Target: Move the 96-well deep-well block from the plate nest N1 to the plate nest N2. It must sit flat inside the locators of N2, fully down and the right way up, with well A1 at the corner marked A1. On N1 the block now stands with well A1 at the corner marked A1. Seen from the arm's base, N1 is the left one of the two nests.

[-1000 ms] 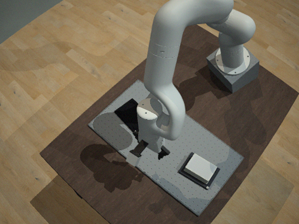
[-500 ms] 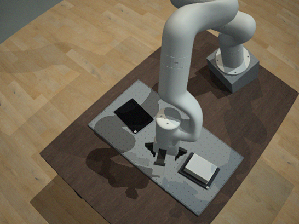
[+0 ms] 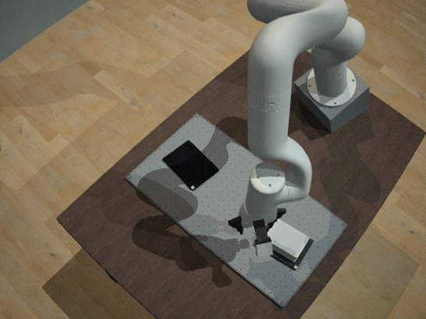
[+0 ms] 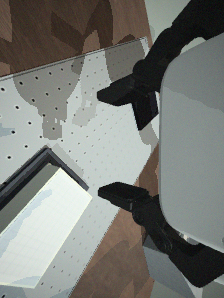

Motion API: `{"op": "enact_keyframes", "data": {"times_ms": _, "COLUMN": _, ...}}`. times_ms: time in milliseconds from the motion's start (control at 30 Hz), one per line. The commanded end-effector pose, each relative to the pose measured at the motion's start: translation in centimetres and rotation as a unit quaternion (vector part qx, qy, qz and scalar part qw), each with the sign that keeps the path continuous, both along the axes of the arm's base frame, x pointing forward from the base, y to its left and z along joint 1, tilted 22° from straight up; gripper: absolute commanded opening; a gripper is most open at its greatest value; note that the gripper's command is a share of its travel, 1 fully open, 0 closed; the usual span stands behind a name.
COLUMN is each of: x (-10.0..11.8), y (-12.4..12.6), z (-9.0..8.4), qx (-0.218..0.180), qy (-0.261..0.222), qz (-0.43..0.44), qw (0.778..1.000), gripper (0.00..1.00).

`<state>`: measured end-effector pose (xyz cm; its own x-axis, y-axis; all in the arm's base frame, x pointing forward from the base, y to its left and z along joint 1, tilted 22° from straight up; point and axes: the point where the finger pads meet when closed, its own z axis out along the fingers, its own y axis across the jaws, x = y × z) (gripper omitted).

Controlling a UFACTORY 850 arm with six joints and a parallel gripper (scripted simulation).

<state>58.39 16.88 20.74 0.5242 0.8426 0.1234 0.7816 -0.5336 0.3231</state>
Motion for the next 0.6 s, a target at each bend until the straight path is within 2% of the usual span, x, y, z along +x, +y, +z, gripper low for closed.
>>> {"op": "enact_keyframes", "data": {"times_ms": 0, "x": -0.7, "y": 1.3, "z": -0.7, "qx": -0.022, "qy": 0.0, "qz": 0.053, "qw": 0.998, "gripper": 1.0}}
{"op": "enact_keyframes", "data": {"times_ms": 300, "x": -2.9, "y": 4.6, "z": -2.7, "qx": -0.074, "qy": 0.007, "qz": 0.188, "qw": 0.979, "gripper": 1.0}}
{"op": "enact_keyframes", "data": {"times_ms": 400, "x": -3.1, "y": 4.9, "z": -2.9, "qx": -0.078, "qy": 0.007, "qz": 0.2, "qw": 0.977, "gripper": 1.0}}
{"op": "enact_keyframes", "data": {"times_ms": 567, "x": -4.4, "y": 6.6, "z": -3.9, "qx": -0.105, "qy": 0.01, "qz": 0.273, "qw": 0.956, "gripper": 1.0}}
